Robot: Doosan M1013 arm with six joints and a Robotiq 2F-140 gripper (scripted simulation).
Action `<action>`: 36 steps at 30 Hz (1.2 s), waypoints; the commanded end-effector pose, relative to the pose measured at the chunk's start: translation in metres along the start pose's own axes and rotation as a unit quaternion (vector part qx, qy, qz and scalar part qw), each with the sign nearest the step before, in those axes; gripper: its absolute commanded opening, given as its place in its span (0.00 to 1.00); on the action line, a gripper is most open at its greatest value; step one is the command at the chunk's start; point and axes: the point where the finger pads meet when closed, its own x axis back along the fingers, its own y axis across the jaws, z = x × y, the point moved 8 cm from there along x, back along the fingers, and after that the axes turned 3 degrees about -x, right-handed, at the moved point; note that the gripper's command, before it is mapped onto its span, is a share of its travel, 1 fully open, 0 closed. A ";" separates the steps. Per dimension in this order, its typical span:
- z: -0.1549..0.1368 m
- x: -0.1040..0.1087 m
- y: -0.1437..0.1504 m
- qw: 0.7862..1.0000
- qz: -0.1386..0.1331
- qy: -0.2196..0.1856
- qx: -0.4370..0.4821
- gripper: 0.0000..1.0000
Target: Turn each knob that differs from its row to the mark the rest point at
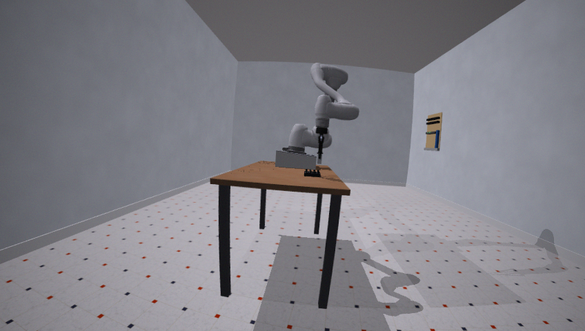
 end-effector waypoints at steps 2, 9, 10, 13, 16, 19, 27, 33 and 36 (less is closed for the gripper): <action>0.000 0.000 0.000 1.000 0.000 0.000 0.000 0.12; 0.000 -0.001 0.000 1.000 0.000 0.000 0.000 0.12; 0.000 -0.001 0.000 1.000 0.000 0.000 0.000 0.12; 0.000 -0.003 0.000 1.000 0.000 0.000 0.000 0.12; 0.000 -0.003 0.000 1.000 0.000 0.000 0.000 0.12; 0.000 -0.005 0.000 1.000 0.000 0.000 0.000 0.12; 0.000 -0.014 0.000 1.000 0.000 0.000 0.000 0.12; 0.000 -0.020 0.000 1.000 0.000 0.000 0.000 0.12; 0.000 -0.024 0.000 1.000 0.000 0.000 0.000 0.12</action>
